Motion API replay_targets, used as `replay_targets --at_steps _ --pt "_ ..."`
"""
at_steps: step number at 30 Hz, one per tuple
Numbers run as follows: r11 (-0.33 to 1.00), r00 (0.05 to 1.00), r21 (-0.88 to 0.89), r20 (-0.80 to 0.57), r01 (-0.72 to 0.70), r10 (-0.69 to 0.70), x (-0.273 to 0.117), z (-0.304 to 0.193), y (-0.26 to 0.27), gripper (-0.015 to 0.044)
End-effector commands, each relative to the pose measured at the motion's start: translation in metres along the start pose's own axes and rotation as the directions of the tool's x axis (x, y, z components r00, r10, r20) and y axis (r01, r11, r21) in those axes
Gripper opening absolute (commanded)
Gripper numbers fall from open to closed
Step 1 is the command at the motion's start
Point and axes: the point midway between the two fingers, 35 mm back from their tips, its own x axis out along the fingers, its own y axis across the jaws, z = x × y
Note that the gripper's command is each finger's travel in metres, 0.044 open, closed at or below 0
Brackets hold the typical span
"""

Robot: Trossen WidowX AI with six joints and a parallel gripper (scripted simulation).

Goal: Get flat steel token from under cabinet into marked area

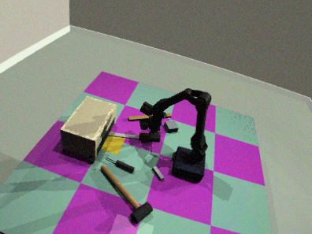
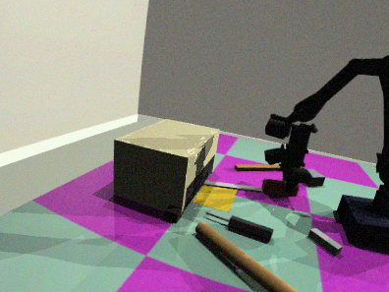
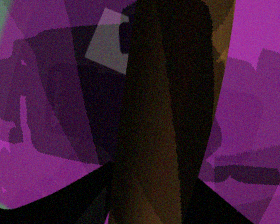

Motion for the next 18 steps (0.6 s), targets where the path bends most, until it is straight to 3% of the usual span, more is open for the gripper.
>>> replay_targets --at_steps 1,18 --pt "1.000 1.000 0.004 0.000 0.003 -0.003 0.000 0.007 -0.001 0.0000" --pt "1.000 1.000 0.004 0.001 0.003 -0.003 -0.001 0.029 -0.001 0.0000"
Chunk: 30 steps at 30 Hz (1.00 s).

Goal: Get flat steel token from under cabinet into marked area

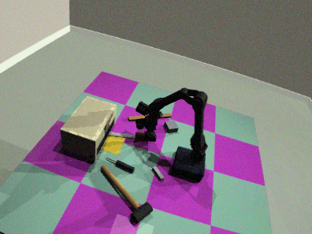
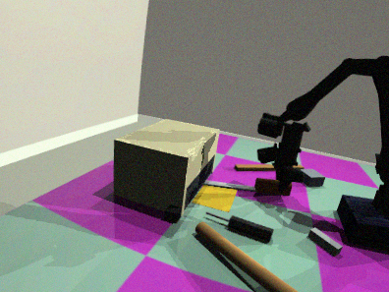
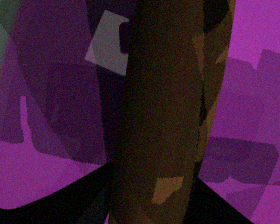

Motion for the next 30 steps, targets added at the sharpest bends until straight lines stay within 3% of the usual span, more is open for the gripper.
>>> replay_targets --at_steps 1,30 --pt "1.000 1.000 0.004 0.000 0.003 -0.003 0.000 0.007 0.000 0.0000" --pt "1.000 1.000 0.004 0.003 0.003 -0.003 -0.001 0.041 -0.001 0.0000"
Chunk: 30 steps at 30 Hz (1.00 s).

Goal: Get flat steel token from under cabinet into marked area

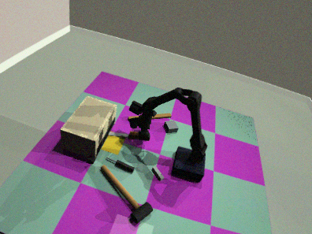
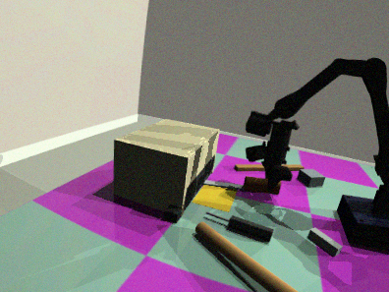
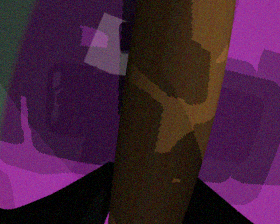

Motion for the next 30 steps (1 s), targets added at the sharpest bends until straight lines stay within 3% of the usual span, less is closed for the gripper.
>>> replay_targets --at_steps 1,30 --pt "1.000 1.000 0.004 0.000 0.003 -0.003 0.000 0.006 0.000 0.0000" --pt "1.000 1.000 0.005 0.003 0.003 -0.003 -0.001 0.038 -0.001 0.0000"
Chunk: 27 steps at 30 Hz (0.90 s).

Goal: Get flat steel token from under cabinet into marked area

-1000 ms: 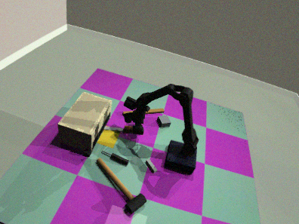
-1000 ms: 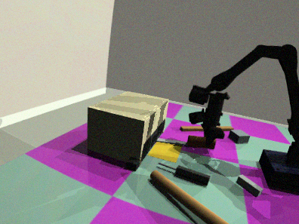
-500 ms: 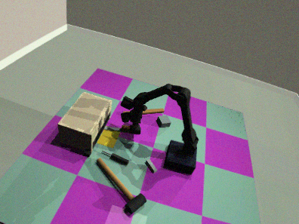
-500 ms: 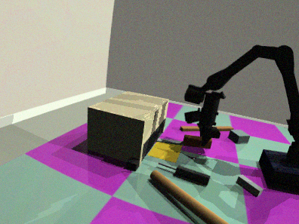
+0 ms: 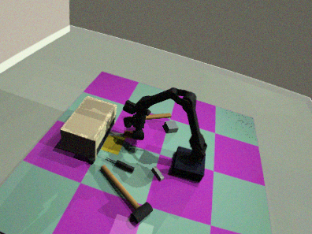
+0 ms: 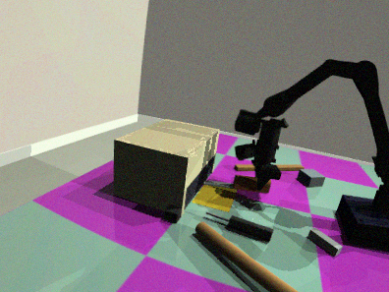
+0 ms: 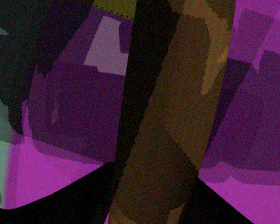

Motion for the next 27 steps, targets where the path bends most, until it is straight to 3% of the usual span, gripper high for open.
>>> replay_targets --at_steps 1,27 --pt "1.000 1.000 0.005 0.001 0.002 -0.002 0.000 0.006 0.000 0.0000" --pt "1.000 1.000 0.005 0.003 0.002 -0.002 -0.001 0.032 -0.001 0.0000"
